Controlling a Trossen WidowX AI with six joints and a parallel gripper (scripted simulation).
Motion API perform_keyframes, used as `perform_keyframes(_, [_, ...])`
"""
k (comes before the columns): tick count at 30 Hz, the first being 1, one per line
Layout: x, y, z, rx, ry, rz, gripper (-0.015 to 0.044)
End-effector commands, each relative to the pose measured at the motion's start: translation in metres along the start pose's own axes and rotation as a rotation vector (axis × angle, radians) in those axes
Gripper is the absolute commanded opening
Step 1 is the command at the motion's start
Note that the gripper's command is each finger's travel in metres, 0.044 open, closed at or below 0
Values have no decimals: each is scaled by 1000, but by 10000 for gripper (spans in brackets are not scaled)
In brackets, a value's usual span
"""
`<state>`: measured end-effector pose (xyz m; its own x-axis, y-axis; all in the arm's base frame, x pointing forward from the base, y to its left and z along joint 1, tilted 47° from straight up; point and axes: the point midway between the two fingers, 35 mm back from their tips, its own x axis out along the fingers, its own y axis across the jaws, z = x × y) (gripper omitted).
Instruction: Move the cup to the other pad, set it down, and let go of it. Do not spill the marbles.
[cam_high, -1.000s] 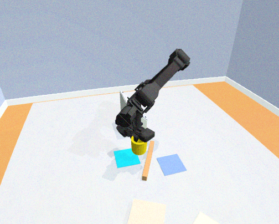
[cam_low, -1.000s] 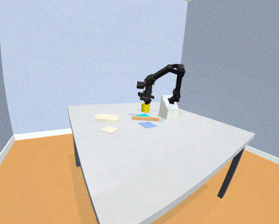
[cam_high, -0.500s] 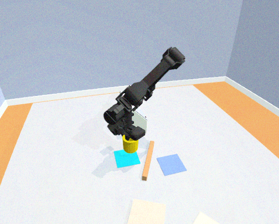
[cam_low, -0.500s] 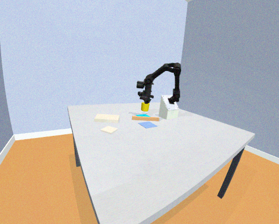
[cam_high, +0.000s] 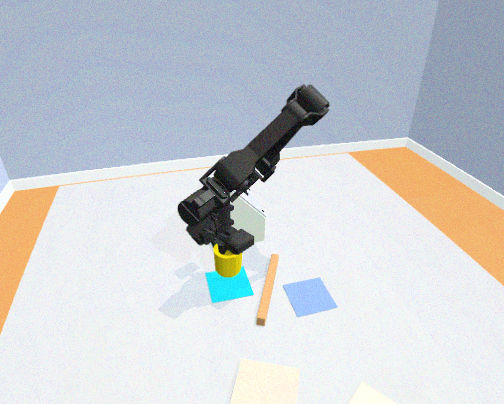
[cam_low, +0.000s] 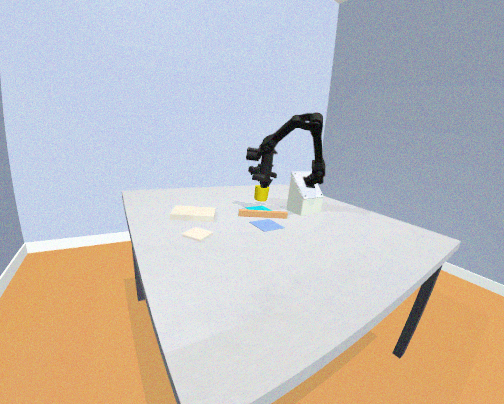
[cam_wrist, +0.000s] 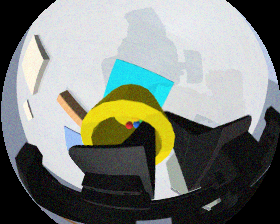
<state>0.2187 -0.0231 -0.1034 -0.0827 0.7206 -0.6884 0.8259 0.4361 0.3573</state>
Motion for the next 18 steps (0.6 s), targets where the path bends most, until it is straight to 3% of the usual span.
perform_keyframes(1, [7,-1,-1,6,6,1,0])
perform_keyframes(18, [33,-1,-1,6,7,2,0])
